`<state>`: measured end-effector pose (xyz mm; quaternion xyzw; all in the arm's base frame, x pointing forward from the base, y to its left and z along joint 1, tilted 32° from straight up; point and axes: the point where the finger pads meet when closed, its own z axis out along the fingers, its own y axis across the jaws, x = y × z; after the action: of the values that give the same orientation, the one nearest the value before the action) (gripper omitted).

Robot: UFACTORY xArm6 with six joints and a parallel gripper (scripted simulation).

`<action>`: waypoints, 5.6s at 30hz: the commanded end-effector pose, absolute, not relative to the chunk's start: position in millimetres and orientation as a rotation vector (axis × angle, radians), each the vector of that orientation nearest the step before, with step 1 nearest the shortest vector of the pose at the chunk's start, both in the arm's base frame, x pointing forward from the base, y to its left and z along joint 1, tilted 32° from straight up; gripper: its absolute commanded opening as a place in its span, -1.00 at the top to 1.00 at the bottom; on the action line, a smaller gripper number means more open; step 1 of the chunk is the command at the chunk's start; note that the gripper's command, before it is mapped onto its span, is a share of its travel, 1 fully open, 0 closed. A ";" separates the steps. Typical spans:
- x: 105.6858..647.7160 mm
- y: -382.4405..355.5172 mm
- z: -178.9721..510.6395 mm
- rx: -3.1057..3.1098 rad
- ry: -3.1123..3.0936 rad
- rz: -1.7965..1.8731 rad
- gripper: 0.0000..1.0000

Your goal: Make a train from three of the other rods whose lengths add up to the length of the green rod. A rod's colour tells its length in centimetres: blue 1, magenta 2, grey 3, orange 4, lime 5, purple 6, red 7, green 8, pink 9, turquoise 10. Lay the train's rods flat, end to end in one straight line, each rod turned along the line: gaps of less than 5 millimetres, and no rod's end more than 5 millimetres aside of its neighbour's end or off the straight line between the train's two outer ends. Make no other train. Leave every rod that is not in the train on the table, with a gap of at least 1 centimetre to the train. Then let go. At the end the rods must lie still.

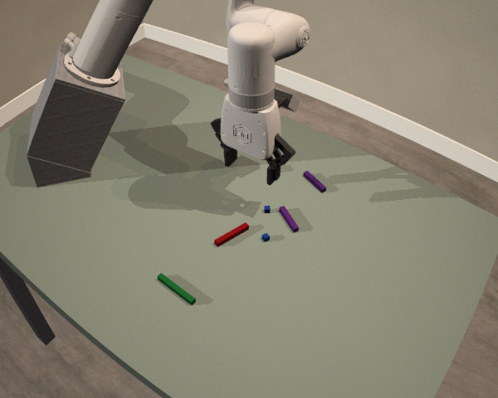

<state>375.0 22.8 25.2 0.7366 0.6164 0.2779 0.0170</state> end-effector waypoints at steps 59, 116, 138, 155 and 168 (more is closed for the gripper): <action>376.1 20.9 25.5 2.343 1.905 0.853 -1.00; 362.8 -138.4 -41.2 1.484 2.446 0.747 -1.00; 352.4 -160.3 -52.2 1.349 2.495 0.738 -1.00; 352.4 -160.3 -52.2 1.349 2.495 0.738 -1.00; 352.4 -160.3 -52.2 1.349 2.495 0.738 -1.00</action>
<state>351.9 -159.4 -52.8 0.4576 0.8467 0.2508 0.1039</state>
